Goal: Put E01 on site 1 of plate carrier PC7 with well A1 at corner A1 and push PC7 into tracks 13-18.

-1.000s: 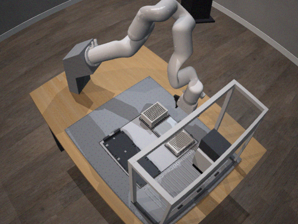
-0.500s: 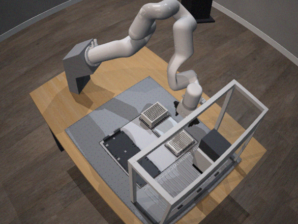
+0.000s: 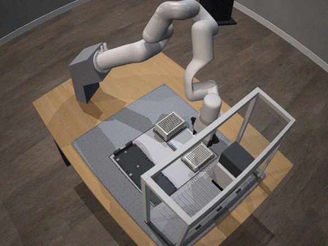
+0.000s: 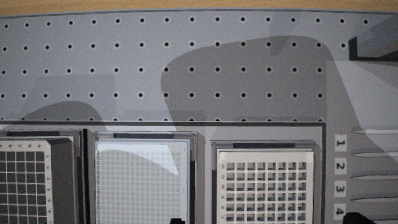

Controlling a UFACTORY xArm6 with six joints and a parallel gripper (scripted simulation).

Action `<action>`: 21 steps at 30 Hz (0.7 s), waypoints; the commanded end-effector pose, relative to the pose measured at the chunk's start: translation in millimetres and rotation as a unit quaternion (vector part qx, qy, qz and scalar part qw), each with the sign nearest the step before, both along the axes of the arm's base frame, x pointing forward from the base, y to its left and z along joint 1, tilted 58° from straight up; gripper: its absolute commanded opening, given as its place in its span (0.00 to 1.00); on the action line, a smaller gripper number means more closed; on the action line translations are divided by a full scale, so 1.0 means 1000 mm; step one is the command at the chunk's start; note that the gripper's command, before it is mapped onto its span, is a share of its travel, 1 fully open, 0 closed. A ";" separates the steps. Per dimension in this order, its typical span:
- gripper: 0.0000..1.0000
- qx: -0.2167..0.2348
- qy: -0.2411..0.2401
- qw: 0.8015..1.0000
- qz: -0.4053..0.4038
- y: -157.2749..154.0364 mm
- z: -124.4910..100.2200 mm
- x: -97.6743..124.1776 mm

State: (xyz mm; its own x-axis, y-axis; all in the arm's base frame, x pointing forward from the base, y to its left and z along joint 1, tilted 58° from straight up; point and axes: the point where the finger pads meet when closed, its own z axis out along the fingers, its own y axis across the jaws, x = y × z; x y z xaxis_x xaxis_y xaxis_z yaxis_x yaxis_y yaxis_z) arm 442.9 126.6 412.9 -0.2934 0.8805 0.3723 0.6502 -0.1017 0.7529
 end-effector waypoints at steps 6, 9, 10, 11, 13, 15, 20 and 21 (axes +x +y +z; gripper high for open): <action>1.00 0.005 -0.009 1.000 -0.015 -0.030 0.015 0.010; 1.00 0.005 -0.009 1.000 -0.015 -0.030 0.015 0.010; 1.00 0.005 -0.009 1.000 -0.015 -0.030 0.015 0.010; 1.00 0.005 -0.009 1.000 -0.015 -0.030 0.015 0.010; 1.00 0.005 -0.009 1.000 -0.015 -0.030 0.015 0.010; 1.00 0.005 -0.009 1.000 -0.015 -0.030 0.015 0.010; 1.00 0.005 -0.009 1.000 -0.015 -0.028 0.013 0.013; 1.00 0.005 -0.009 1.000 -0.015 -0.028 0.012 0.014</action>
State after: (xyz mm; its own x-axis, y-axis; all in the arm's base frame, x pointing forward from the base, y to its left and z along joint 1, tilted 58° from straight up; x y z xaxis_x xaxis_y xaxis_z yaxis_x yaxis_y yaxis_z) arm 454.1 97.6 425.4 -0.2730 0.8855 0.3759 0.6352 -0.1275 0.7617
